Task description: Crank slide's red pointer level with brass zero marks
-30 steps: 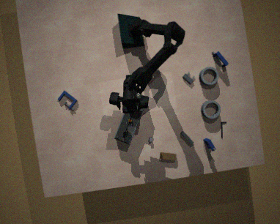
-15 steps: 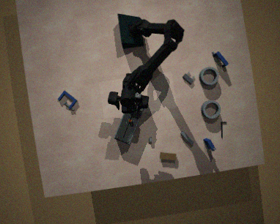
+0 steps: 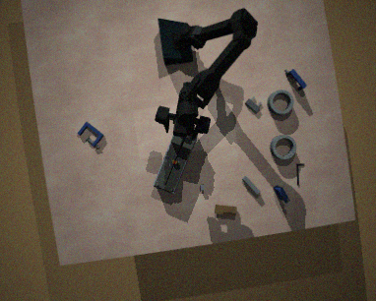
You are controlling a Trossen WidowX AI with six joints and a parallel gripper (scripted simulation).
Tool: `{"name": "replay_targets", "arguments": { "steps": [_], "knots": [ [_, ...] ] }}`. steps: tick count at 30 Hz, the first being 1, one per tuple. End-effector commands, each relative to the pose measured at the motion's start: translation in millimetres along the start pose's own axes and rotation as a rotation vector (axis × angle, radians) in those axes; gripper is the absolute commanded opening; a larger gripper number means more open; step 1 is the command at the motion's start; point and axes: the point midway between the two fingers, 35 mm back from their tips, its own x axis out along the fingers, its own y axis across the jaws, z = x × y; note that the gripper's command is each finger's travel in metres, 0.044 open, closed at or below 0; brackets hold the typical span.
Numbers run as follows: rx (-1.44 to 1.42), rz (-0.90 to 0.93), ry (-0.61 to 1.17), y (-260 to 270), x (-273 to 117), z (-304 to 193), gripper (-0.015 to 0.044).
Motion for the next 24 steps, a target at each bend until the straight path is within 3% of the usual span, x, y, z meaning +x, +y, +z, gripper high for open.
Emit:
{"name": "replay_targets", "arguments": {
  "steps": [1, 14, 24],
  "knots": [
    [0.033, -0.034, -0.016, 1.6, -10.3, -17.2, 0.044],
    [0.106, -0.107, -0.078, 2.3, -33.7, -57.5, 0.044],
    [0.106, -0.108, -0.077, 2.3, -5.1, -79.2, 0.044]
  ]
}}
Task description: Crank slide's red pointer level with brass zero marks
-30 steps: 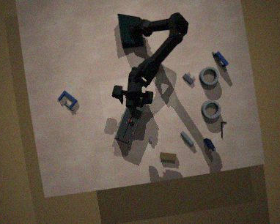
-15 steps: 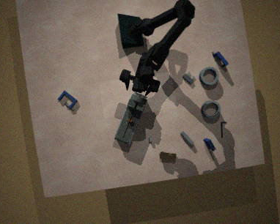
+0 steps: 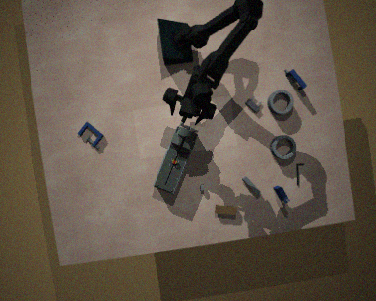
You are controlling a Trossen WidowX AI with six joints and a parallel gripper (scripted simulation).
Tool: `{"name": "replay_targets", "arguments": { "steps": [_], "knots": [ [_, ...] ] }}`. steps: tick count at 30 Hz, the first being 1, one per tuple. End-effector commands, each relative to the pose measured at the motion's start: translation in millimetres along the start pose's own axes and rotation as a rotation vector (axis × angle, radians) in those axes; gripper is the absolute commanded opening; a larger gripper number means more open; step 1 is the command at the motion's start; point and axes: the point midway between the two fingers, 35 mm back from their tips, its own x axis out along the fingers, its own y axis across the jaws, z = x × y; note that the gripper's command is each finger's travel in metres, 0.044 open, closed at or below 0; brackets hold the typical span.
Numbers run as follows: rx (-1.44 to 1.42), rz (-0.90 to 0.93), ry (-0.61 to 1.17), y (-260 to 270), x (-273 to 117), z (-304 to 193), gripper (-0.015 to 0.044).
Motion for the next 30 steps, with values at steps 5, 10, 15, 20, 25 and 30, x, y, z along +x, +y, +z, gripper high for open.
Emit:
{"name": "replay_targets", "arguments": {
  "steps": [5, 10, 15, 20, 25, 30],
  "knots": [
    [0.006, -0.003, 0.005, -1.4, 22.8, -27.4, 0.044],
    [0.007, -0.002, 0.004, -1.4, 26.6, -32.4, 0.044],
    [0.007, -0.002, 0.005, -1.3, 32.4, -36.8, 0.044],
    [0.007, -0.003, 0.005, -1.2, 38.7, -42.0, 0.044],
    [0.007, -0.003, 0.006, -1.1, 44.7, -47.5, 0.044],
    [0.007, -0.002, 0.006, -1.0, 50.5, -53.2, 0.044]
  ]
}}
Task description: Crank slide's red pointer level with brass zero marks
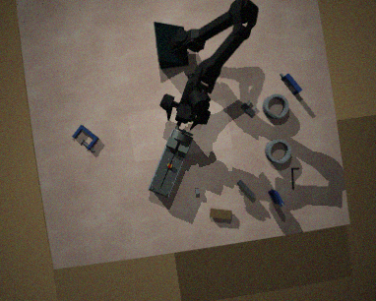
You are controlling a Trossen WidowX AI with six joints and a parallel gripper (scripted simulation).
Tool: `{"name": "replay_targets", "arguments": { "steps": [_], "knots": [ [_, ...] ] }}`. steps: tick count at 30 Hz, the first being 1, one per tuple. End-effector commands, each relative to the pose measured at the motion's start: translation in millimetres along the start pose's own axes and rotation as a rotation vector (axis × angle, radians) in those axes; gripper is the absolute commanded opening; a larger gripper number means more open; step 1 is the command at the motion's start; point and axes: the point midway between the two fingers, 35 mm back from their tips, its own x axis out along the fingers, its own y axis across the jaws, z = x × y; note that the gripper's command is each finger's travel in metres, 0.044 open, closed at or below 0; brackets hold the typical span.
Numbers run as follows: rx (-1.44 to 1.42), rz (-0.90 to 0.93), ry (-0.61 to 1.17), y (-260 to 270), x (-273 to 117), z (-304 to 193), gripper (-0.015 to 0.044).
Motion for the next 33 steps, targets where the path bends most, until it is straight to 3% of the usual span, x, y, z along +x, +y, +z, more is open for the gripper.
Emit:
{"name": "replay_targets", "arguments": {
  "steps": [1, 21, 33],
  "knots": [
    [0.008, -0.009, 0.011, -3.4, 6.6, -8.8, 0.044],
    [0.01, -0.006, 0.011, -3.4, 23.7, -30.1, 0.044],
    [0.01, -0.006, 0.011, -3.4, 23.7, -30.1, 0.0125]
  ]
}}
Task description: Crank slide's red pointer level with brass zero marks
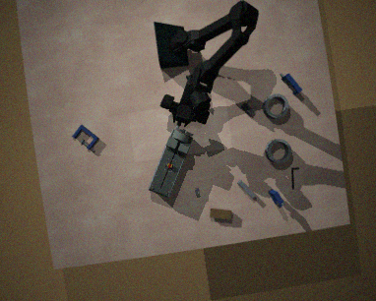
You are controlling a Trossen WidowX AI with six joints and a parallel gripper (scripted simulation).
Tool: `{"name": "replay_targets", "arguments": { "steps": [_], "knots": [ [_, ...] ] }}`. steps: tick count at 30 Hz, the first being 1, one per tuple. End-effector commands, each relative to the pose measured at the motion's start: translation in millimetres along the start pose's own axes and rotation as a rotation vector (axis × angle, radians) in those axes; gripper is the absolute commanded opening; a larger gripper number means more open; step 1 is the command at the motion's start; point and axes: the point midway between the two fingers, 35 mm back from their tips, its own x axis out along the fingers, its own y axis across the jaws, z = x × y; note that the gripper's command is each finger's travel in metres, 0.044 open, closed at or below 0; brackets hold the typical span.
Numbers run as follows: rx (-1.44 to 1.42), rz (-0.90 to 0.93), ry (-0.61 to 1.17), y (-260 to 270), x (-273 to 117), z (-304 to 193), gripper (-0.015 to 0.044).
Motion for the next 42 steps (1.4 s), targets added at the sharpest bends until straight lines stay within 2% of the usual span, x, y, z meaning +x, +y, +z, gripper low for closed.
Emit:
{"name": "replay_targets", "arguments": {
  "steps": [1, 5, 42],
  "knots": [
    [0.005, -0.005, 0.001, -1.4, 0.4, -1.2, 0.0099],
    [0.005, -0.005, 0.001, -1.4, 0.4, -1.2, 0.0],
    [0.005, -0.004, 0.002, -2.7, 11.4, -10.9, 0.0]
  ]
}}
